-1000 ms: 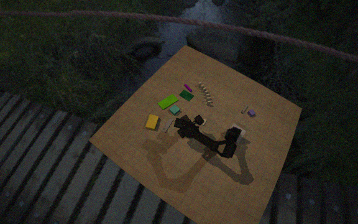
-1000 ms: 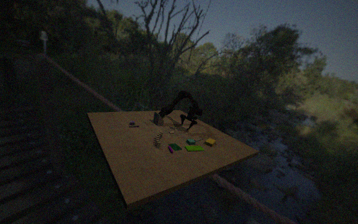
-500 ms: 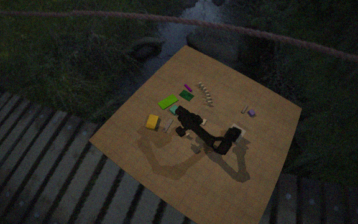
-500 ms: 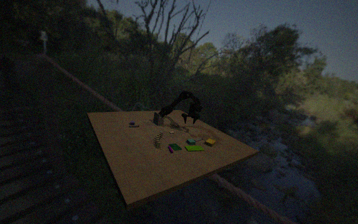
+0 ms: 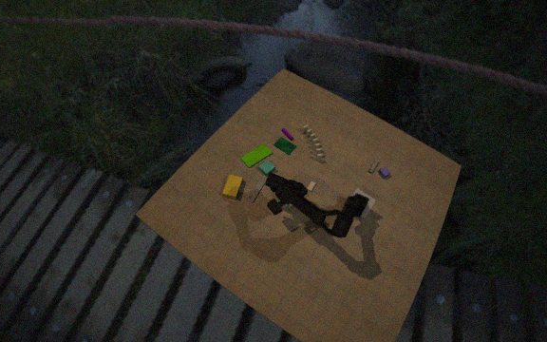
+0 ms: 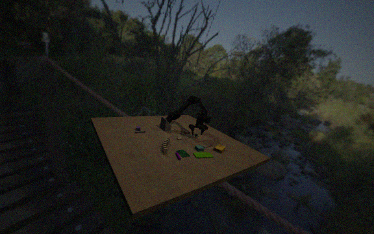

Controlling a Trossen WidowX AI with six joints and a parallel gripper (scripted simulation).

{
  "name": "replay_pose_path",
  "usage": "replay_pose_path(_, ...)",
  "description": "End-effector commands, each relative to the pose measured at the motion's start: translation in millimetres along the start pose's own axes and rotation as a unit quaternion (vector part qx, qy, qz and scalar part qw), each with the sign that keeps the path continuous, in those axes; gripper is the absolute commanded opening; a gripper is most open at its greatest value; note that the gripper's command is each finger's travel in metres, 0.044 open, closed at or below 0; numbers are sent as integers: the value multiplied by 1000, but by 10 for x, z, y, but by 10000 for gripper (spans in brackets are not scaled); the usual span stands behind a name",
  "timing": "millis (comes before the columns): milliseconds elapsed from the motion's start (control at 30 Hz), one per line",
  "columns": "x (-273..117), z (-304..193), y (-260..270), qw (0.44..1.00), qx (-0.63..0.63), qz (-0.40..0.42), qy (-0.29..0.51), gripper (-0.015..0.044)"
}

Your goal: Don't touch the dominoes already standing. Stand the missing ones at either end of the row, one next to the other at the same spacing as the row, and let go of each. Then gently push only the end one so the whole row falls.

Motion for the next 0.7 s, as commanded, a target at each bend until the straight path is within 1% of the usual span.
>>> replay_pose_path(0, 85, -16, -38, 1000, 6, -5, 3, 440)
replay_pose_path(167, 142, -20, -39, 1000, 6, -4, 4, 440)
replay_pose_path(567, 142, -20, -39, 1000, 6, -4, 4, 125)
replay_pose_path(600, 142, -20, -39, 1000, 6, -4, 4, 107)
replay_pose_path(667, 142, -20, -39, 1000, 6, -4, 4, 107)
Point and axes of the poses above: the point midway between the two fingers, 35 mm back from their tips, its own x axis out along the fingers, its own y axis across the jaws, z = x × y, the point moved 1 cm from there along -x, back along the fingers, and after that the axes turned 15 degrees about x, right-handed, at the moved point
